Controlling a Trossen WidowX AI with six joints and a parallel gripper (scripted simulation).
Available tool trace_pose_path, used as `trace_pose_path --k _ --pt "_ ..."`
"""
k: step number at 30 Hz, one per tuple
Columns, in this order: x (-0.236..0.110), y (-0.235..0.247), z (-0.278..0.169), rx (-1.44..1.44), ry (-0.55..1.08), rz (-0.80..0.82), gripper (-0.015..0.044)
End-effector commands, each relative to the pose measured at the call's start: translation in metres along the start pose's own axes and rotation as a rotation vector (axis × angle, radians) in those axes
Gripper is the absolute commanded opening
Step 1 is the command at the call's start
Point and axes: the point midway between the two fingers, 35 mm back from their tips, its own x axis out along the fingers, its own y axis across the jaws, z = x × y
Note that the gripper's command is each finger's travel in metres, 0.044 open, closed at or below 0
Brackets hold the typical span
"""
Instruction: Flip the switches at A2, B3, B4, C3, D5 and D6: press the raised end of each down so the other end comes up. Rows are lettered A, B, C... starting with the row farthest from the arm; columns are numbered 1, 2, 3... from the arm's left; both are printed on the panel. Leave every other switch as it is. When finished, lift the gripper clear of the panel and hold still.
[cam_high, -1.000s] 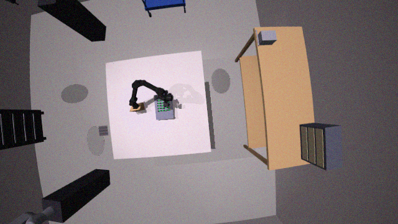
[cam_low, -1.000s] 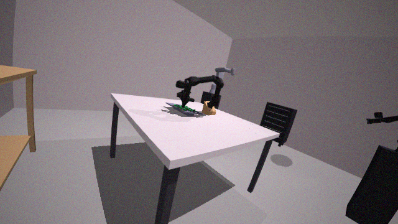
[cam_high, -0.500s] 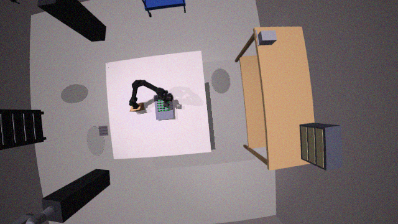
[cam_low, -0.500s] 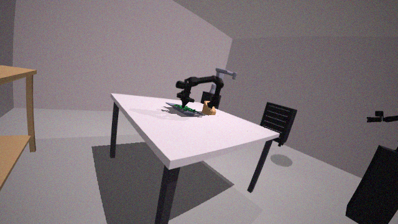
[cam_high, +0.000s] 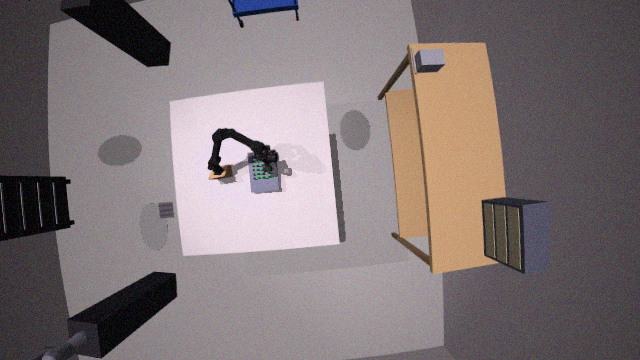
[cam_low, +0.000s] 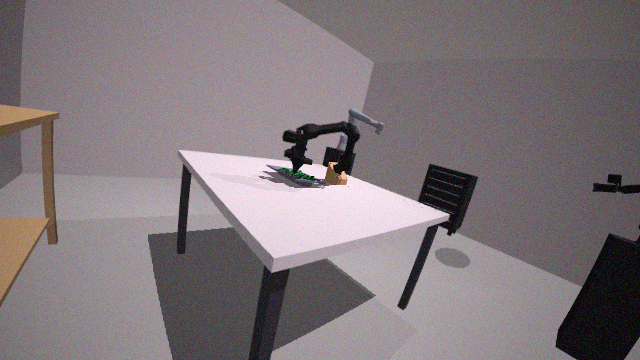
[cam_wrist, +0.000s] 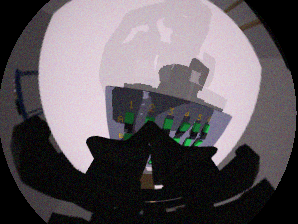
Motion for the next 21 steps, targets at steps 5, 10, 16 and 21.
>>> trace_pose_path --k 5,10,16,21 --pt "0.0016 0.0003 0.0001 0.004 -0.001 0.004 0.0" --pt "0.0023 0.0003 0.0001 0.004 -0.001 0.004 0.0" --pt "0.0031 0.0003 0.0002 0.003 -0.001 0.004 0.0" --pt "0.0038 0.0003 0.0002 0.003 -0.001 0.004 0.0"
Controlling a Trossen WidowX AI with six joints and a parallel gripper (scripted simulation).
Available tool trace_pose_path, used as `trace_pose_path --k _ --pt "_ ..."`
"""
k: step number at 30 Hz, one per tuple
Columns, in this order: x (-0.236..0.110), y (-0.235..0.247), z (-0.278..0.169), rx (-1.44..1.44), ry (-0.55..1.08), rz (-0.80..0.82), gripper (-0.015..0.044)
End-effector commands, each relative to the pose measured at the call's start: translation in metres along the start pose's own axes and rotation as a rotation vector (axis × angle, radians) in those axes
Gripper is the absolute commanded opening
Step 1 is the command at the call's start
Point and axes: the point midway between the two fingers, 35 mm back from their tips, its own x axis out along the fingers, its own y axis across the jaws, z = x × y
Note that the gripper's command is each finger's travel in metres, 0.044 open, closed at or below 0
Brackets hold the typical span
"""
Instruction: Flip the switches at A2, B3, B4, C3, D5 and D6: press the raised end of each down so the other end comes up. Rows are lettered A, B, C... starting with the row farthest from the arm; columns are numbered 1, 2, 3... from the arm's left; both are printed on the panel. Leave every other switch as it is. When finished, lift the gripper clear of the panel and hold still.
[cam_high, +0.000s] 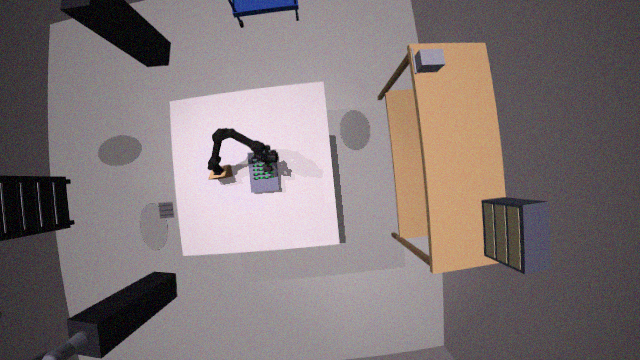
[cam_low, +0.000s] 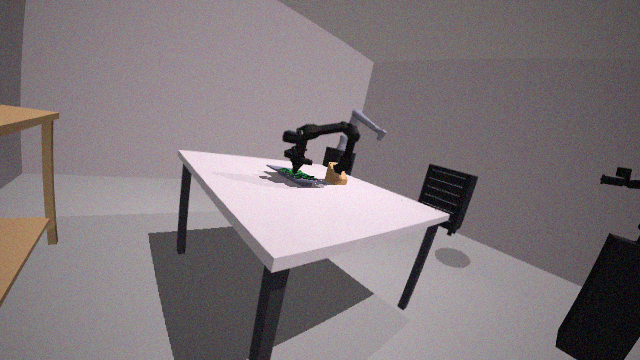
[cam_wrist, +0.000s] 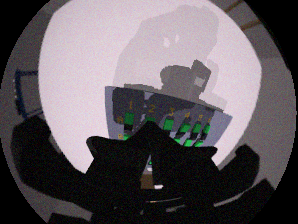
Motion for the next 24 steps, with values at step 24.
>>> trace_pose_path --k 24 --pt "-0.062 0.0 -0.002 0.003 -0.025 0.0 0.0"
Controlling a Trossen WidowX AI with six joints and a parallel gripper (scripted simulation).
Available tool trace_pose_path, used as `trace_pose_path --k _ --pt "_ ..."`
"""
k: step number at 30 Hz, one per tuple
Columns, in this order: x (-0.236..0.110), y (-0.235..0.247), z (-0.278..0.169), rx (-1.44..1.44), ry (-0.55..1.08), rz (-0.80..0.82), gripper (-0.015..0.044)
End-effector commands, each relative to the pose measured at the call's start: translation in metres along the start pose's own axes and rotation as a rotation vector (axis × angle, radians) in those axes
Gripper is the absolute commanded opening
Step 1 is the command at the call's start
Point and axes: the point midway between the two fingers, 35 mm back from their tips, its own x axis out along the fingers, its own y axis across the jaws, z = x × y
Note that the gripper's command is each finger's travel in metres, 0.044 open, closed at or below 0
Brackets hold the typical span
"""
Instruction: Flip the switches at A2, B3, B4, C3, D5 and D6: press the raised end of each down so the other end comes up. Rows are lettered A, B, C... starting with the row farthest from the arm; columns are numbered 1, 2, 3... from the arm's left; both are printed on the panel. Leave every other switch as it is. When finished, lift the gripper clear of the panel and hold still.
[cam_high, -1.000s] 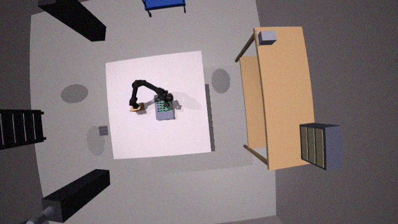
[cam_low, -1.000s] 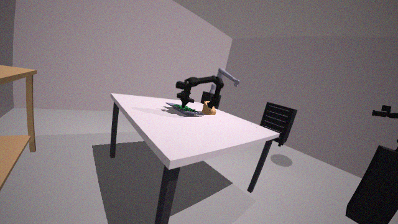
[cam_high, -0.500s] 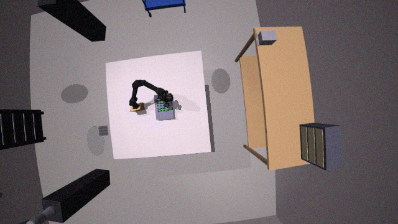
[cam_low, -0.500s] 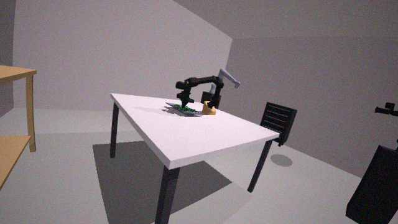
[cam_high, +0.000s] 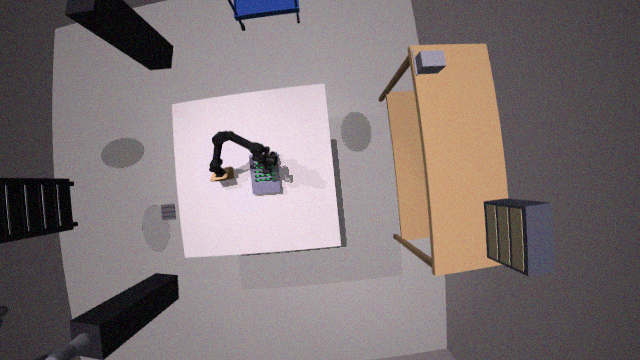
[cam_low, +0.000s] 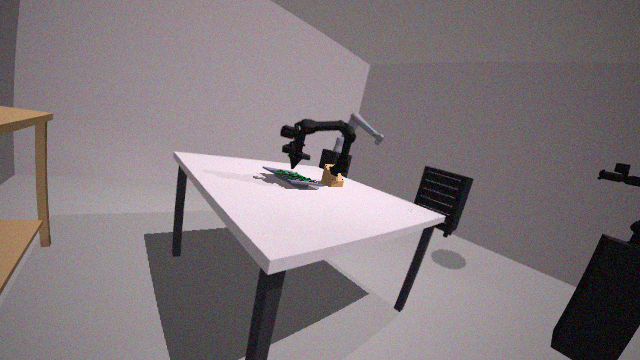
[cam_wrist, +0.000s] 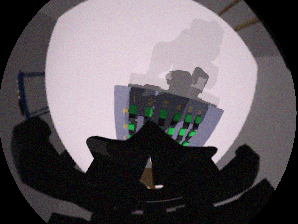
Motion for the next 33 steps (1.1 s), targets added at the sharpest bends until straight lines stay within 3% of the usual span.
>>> trace_pose_path --k 1,11,14,18,33 --pt "-0.024 0.002 0.0 -0.009 -0.019 -0.006 0.0" --pt "-0.023 -0.031 -0.04 -0.007 -0.017 -0.007 0.0" --pt "-0.021 -0.031 -0.04 -0.007 -0.015 -0.007 0.0" --pt "0.012 -0.031 -0.038 -0.008 0.008 -0.006 0.0" --pt "0.025 -0.031 -0.038 -0.008 0.008 -0.005 0.0"
